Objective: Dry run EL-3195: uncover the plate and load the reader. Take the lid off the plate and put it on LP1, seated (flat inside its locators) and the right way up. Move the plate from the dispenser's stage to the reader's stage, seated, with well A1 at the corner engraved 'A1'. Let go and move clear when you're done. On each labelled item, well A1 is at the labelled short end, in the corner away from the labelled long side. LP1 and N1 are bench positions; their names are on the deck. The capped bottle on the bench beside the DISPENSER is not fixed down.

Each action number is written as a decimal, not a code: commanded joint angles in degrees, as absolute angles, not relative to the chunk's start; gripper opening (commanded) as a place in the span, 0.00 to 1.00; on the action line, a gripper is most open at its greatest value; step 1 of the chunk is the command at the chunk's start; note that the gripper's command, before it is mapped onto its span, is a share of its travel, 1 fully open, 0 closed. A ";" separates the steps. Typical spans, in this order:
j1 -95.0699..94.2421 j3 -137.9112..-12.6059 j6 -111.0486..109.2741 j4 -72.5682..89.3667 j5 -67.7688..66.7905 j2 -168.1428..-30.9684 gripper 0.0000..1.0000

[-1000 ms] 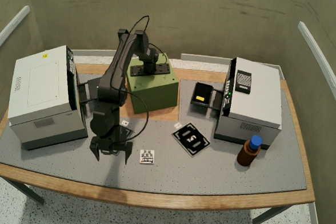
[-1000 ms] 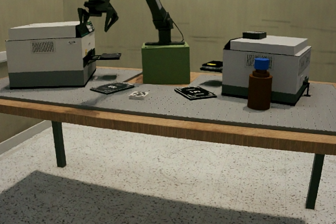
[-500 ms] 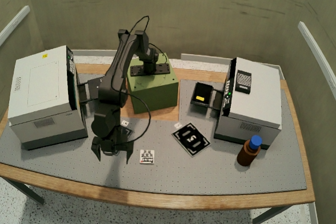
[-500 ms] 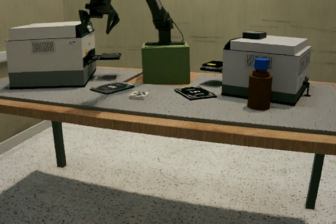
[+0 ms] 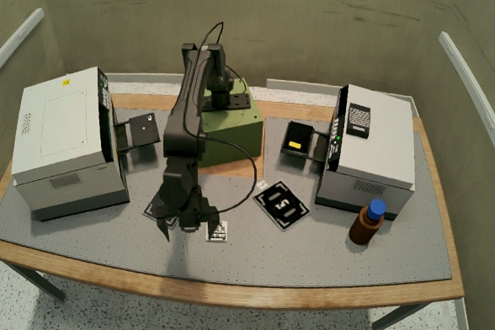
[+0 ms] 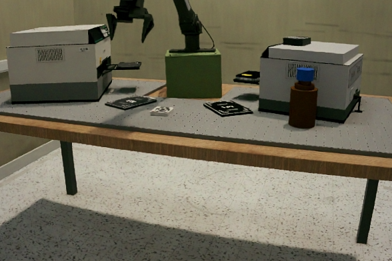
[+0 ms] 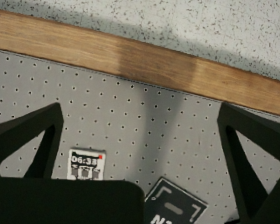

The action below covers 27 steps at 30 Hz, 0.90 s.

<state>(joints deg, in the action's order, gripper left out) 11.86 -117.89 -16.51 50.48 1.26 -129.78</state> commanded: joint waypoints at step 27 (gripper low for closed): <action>6.38 -115.20 -22.35 49.02 1.51 -124.17 1.00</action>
<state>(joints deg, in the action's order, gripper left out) 7.57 -113.69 -21.02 50.26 0.78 -126.65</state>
